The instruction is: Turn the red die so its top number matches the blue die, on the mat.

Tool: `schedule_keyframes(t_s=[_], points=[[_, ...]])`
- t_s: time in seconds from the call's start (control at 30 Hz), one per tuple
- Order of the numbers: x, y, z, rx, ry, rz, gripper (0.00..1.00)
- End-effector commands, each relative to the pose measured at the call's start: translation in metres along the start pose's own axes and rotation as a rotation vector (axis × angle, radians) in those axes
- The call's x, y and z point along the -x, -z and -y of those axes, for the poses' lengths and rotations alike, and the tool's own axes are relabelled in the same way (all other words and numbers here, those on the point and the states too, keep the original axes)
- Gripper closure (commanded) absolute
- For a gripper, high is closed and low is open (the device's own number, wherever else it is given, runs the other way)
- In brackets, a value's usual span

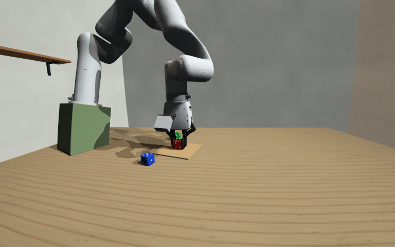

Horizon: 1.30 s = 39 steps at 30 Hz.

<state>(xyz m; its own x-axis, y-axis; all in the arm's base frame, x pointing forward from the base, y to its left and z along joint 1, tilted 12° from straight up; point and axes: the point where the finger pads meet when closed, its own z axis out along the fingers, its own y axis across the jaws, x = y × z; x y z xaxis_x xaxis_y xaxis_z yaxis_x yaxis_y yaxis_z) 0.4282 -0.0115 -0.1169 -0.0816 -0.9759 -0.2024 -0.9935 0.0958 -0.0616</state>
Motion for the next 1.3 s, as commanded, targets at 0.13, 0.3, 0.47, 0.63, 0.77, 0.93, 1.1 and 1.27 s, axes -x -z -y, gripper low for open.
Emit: schedule_keyframes(t_s=[0.13, 0.3, 0.47, 0.63, 0.77, 0.93, 1.1, 1.27], points=[[-0.0001, 0.0000, 0.0014, -0.003, 0.000, 0.000, 0.73], [-0.0001, -0.0015, 0.0014, -0.003, 0.000, 0.000, 0.73], [-0.0001, -0.0025, 0.0014, -0.003, 0.000, 0.000, 0.73], [-0.0001, -0.0029, 0.0014, -0.003, 0.000, 0.000, 0.73], [-0.0001, -0.0029, 0.0014, -0.003, 0.000, 0.000, 0.73], [-0.0001, -0.0029, 0.0014, -0.003, 0.000, 0.000, 0.73], [-0.0001, -0.0029, 0.0014, -0.003, 0.000, 0.000, 0.73], [-0.0001, -0.0029, 0.0014, -0.003, 0.000, 0.000, 0.73]])
